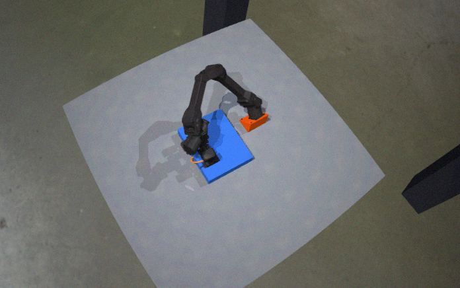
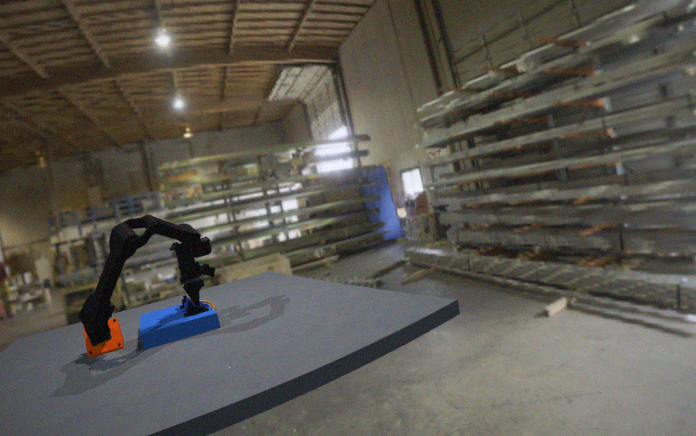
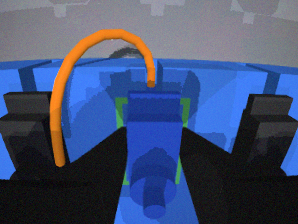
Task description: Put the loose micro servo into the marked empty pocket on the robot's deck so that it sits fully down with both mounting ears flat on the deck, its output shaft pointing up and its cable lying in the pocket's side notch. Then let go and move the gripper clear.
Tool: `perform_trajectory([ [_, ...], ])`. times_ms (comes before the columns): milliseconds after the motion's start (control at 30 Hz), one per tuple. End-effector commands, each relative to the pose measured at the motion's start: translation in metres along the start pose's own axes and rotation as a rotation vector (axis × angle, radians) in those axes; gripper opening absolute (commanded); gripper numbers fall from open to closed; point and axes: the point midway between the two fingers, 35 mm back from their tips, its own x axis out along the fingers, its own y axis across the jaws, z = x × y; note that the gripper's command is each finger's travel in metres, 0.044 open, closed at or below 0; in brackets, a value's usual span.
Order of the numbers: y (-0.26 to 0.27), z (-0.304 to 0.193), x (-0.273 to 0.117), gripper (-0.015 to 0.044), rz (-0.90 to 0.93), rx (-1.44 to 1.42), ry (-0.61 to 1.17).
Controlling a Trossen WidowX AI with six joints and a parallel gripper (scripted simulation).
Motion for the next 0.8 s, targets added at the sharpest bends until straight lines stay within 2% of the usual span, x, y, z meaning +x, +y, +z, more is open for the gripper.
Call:
perform_trajectory([
  [0, 0.0, 0.0, 0.0, 0.0079, -0.002, -0.005, -0.002],
  [133, 0.0, 0.0, 0.0, 0.0184, -0.002, -0.005, -0.002],
  [267, 0.0, 0.0, -0.006, 0.0187, -0.002, -0.005, -0.002],
  [400, -0.001, -0.002, -0.033, 0.0187, -0.001, -0.005, -0.002],
  [567, 0.001, -0.002, -0.035, 0.0187, -0.001, -0.005, -0.002],
  [767, 0.007, -0.046, -0.064, 0.0345, 0.009, -0.015, -0.004],
])
